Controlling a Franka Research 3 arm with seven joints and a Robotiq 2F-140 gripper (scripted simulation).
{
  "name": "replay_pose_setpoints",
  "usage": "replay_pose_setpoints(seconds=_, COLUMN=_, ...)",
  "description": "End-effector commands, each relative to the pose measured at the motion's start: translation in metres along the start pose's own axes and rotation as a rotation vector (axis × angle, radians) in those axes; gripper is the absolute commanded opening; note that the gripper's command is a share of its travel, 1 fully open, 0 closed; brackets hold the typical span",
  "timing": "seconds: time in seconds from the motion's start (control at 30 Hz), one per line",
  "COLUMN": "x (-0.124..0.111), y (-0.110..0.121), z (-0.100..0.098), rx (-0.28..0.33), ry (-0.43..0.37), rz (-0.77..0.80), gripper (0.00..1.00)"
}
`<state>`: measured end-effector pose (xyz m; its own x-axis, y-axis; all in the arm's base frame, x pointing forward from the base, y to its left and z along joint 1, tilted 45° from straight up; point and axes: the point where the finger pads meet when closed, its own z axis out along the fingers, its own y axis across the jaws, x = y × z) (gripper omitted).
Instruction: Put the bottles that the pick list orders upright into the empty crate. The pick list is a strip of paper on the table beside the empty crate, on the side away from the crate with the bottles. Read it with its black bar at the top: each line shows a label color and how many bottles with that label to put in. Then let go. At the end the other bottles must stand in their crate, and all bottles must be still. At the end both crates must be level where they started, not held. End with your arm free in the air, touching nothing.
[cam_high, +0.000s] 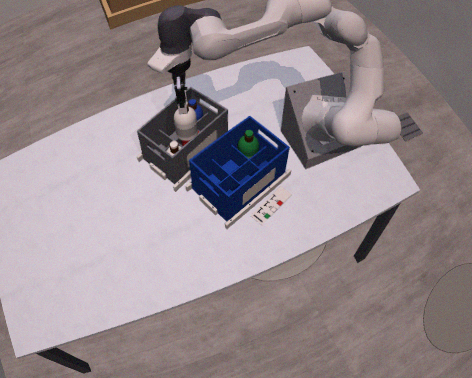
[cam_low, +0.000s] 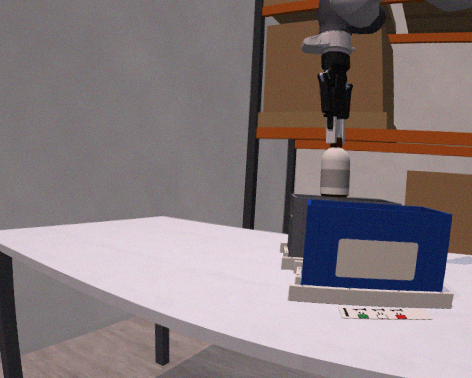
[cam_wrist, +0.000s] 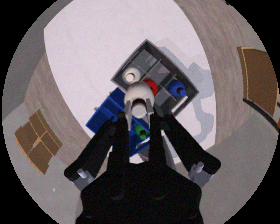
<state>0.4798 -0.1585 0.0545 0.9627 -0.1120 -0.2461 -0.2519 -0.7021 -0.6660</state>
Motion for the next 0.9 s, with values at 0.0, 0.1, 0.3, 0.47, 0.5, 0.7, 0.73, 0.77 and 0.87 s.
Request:
replay_pose_setpoints(seconds=0.0, x=-0.003, y=-0.003, z=-0.006, rx=0.001, ry=0.019, rz=0.020, gripper=0.00)
replay_pose_setpoints(seconds=0.1, x=-0.004, y=-0.004, z=-0.006, rx=0.001, ry=0.019, rz=0.020, gripper=0.00)
replay_pose_setpoints(seconds=0.3, x=-0.016, y=-0.008, z=-0.006, rx=0.001, ry=0.019, rz=0.020, gripper=0.00)
replay_pose_setpoints(seconds=0.47, x=-0.025, y=-0.012, z=-0.006, rx=0.001, ry=0.019, rz=0.020, gripper=0.00)
replay_pose_setpoints(seconds=0.5, x=-0.027, y=-0.013, z=-0.006, rx=0.001, ry=0.019, rz=0.020, gripper=0.00)
replay_pose_setpoints(seconds=0.7, x=-0.034, y=-0.016, z=-0.006, rx=0.001, ry=0.019, rz=0.020, gripper=0.00)
replay_pose_setpoints(seconds=0.73, x=-0.036, y=-0.017, z=-0.006, rx=0.001, ry=0.019, rz=0.020, gripper=0.00)
replay_pose_setpoints(seconds=0.77, x=-0.038, y=-0.017, z=-0.006, rx=0.001, ry=0.019, rz=0.020, gripper=0.00)
replay_pose_setpoints(seconds=0.87, x=-0.043, y=-0.020, z=-0.006, rx=0.001, ry=0.019, rz=0.020, gripper=0.00)
